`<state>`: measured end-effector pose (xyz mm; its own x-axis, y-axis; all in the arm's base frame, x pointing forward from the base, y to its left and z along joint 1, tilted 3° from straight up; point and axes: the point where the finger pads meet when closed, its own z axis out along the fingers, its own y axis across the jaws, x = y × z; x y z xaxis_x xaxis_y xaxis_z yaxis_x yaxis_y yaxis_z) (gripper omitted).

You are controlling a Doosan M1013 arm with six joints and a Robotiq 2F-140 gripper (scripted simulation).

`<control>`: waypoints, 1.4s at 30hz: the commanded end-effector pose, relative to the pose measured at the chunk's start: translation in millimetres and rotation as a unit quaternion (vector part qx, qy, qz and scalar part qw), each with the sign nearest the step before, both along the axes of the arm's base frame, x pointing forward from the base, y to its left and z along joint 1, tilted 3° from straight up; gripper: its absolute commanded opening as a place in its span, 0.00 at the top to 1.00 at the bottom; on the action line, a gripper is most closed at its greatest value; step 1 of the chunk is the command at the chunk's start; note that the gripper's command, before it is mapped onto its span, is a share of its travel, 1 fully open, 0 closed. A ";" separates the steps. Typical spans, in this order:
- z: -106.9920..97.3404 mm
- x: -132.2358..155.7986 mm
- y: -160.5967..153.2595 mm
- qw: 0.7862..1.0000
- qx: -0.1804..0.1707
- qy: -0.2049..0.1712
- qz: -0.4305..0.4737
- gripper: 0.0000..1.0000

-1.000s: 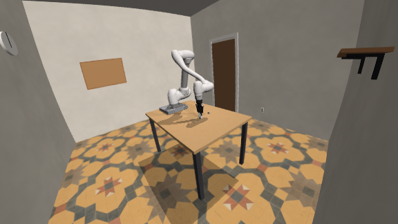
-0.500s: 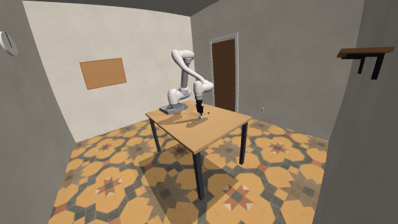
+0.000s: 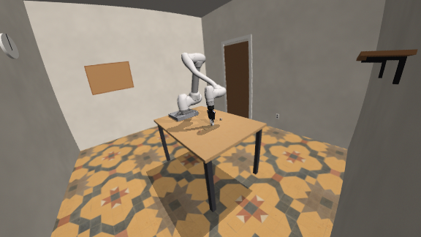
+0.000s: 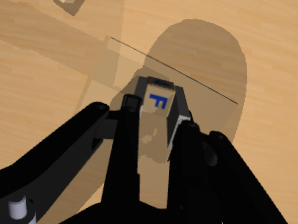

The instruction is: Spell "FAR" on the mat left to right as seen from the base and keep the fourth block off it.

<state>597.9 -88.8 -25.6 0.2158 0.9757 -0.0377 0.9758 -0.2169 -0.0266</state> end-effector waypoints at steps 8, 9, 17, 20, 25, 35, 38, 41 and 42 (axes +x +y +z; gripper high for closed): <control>-5.1 -3.5 -1.5 1.000 0.000 0.003 -0.001 0.87; -5.1 -3.5 -1.5 1.000 0.000 0.003 -0.001 0.87; -5.0 -3.6 -1.7 1.000 0.000 0.003 -0.001 0.87; -5.0 -4.0 -2.6 1.000 0.000 0.003 -0.002 0.87; -4.9 -5.3 -5.0 1.000 -0.001 0.003 -0.002 0.87; -4.8 -6.0 -6.5 1.000 -0.001 0.003 -0.002 0.87; -4.8 -6.0 -6.5 1.000 -0.001 0.003 -0.002 0.87; -4.8 -6.0 -6.5 1.000 -0.001 0.003 -0.002 0.87; -4.8 -6.0 -6.5 1.000 -0.001 0.003 -0.002 0.87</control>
